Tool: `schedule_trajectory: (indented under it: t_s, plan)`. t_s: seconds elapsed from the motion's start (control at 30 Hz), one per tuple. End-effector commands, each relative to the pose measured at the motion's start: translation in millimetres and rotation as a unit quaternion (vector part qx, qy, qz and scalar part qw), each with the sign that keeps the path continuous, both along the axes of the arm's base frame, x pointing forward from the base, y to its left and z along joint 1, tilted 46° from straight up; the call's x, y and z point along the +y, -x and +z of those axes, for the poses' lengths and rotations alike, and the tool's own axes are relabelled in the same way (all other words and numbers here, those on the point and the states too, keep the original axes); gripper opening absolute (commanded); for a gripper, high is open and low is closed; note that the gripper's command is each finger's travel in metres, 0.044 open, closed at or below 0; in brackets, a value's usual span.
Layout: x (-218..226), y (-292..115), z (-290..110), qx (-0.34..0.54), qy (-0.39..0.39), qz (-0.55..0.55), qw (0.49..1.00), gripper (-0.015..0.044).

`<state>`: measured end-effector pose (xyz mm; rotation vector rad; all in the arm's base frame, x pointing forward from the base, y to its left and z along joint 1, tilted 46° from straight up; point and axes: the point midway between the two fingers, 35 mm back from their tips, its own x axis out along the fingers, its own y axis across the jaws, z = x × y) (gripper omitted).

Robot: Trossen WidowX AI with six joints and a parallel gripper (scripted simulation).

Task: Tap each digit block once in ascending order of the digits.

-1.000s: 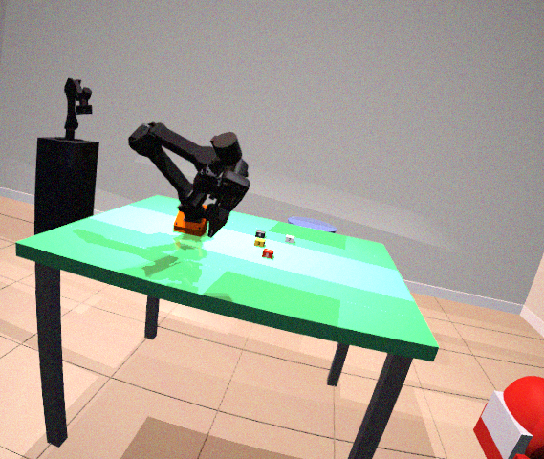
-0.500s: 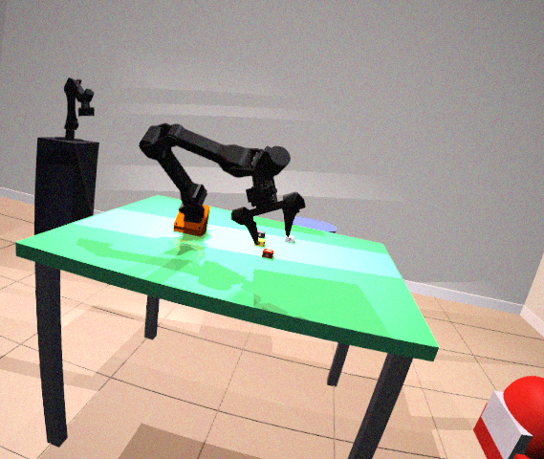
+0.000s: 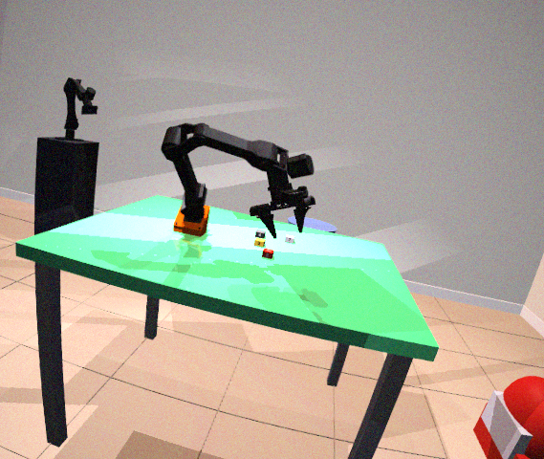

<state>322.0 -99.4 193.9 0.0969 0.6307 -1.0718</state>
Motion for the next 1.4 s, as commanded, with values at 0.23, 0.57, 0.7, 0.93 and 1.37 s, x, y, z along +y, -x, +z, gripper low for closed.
schedule_trajectory:
  t_s: [0.23,0.57,0.7,0.93,1.37]
  plan:
    - [91,46,-65,0.473,-0.013,0.172,0.864,0.04]
    - [91,46,-65,0.473,-0.013,0.172,0.864,0.04]
    - [91,46,-65,0.473,-0.013,0.172,0.864,0.04]
    - [91,46,-65,0.473,-0.013,0.172,0.864,0.04]
    - [112,51,-86,0.473,-0.015,0.175,0.864,0.04]
